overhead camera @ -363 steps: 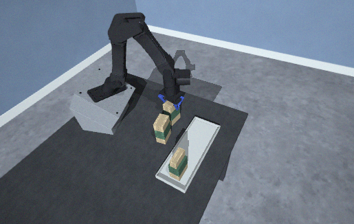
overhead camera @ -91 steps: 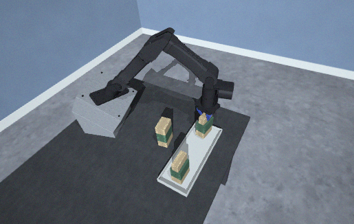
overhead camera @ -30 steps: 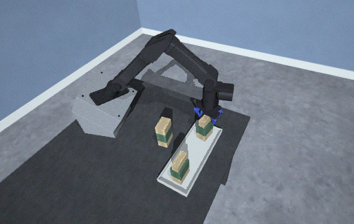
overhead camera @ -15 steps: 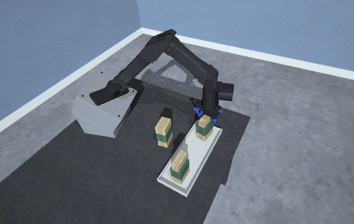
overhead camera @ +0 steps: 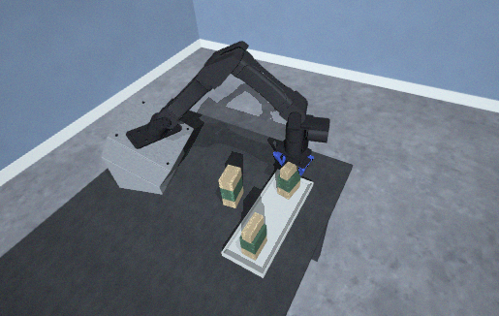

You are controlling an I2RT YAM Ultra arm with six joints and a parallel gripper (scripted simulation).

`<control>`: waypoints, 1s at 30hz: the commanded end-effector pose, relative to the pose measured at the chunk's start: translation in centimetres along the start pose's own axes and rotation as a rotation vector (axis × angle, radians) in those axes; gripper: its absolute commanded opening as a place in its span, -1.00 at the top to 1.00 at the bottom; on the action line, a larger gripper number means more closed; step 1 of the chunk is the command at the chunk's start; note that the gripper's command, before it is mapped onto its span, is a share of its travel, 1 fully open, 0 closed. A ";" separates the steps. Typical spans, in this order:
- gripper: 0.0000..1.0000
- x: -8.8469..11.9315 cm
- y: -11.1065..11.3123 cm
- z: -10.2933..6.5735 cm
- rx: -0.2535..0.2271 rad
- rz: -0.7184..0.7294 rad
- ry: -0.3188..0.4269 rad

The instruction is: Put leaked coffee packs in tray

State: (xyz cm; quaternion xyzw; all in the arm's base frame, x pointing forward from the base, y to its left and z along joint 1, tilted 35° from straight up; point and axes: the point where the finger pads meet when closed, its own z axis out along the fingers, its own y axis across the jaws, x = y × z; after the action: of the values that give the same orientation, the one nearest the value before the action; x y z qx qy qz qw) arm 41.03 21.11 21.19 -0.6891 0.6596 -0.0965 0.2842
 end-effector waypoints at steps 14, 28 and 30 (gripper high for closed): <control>-0.58 -0.5 -0.9 -4.0 0.037 -0.005 -0.026; -0.58 0.4 0.6 -7.2 -0.029 -0.002 0.007; -0.58 0.4 0.6 -7.2 -0.029 -0.002 0.007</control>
State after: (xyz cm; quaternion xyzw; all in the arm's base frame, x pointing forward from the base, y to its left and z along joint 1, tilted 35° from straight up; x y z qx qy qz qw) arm 37.58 19.37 28.21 -0.6856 0.6555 -0.1016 0.2999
